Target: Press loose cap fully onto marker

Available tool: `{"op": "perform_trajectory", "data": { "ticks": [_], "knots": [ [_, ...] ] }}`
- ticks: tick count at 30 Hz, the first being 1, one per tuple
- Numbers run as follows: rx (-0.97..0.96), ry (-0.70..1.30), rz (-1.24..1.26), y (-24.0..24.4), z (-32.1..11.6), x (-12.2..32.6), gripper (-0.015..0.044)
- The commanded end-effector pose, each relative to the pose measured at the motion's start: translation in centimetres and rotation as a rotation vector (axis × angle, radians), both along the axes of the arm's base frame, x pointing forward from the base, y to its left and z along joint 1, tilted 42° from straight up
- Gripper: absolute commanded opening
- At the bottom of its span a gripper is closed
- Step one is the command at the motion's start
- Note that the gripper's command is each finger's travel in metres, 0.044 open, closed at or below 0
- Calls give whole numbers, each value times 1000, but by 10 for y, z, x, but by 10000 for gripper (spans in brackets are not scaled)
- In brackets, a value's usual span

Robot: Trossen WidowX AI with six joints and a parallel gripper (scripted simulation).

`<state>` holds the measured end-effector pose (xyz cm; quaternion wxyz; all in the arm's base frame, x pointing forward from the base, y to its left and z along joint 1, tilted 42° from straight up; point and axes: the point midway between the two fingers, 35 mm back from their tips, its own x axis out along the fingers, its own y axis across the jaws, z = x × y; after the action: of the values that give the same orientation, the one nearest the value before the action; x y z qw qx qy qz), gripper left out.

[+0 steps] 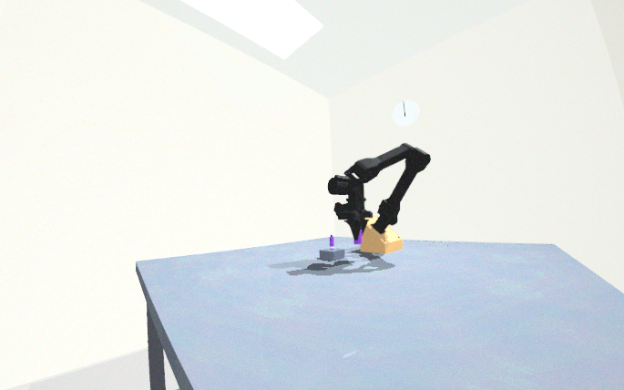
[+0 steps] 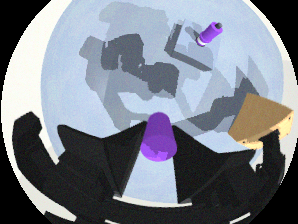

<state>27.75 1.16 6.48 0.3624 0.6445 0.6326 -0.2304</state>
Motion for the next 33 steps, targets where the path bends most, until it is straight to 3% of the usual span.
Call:
{"op": "perform_trajectory", "data": {
  "ticks": [1, 33],
  "knots": [
    [-12, -3, -1, -16, -5, 2, 0],
    [-6, -1, 10, -114, -53, -23, 0]
  ]
}}
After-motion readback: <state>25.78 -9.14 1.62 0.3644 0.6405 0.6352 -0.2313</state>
